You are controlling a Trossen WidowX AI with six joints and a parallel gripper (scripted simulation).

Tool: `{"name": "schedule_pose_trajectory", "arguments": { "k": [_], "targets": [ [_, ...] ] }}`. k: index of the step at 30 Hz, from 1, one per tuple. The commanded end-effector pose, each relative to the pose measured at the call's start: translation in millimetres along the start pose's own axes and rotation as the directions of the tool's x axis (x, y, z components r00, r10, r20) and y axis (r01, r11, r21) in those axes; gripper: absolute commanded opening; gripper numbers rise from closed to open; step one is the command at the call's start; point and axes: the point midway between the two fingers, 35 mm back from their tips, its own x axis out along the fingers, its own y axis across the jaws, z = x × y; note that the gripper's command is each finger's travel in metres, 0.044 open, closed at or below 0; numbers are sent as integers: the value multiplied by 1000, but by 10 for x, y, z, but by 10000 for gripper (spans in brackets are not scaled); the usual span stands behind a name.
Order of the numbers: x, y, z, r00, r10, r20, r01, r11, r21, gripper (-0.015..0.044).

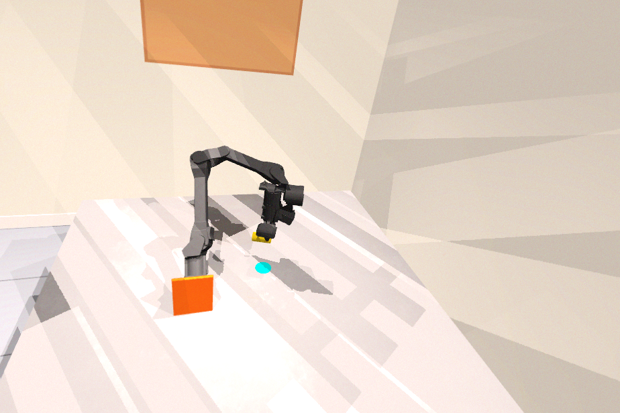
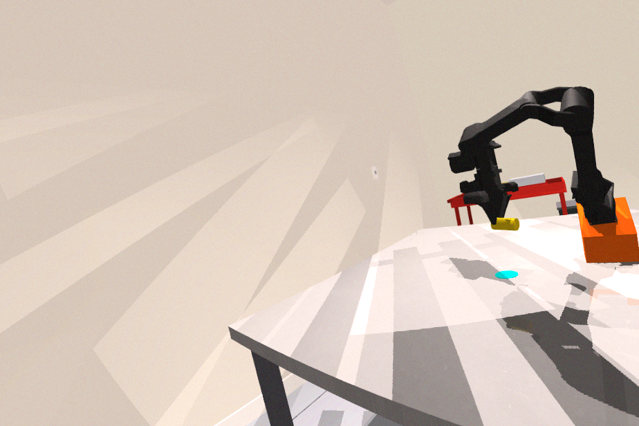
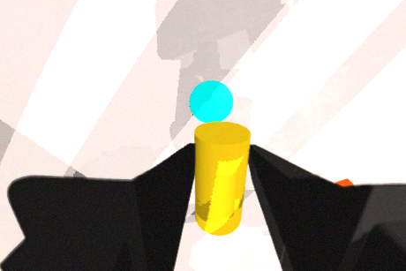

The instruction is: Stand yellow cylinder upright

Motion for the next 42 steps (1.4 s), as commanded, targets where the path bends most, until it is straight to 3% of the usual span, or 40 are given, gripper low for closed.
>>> {"name": "schedule_pose_trajectory", "arguments": {
  "k": [1, 42],
  "targets": [
    [19, 20, -49, 1000, 1, -7, -1, 1000, 8, 105],
    [268, -161, -181, 963, -260, 68, 262, 965, -24, 105]
  ]
}}
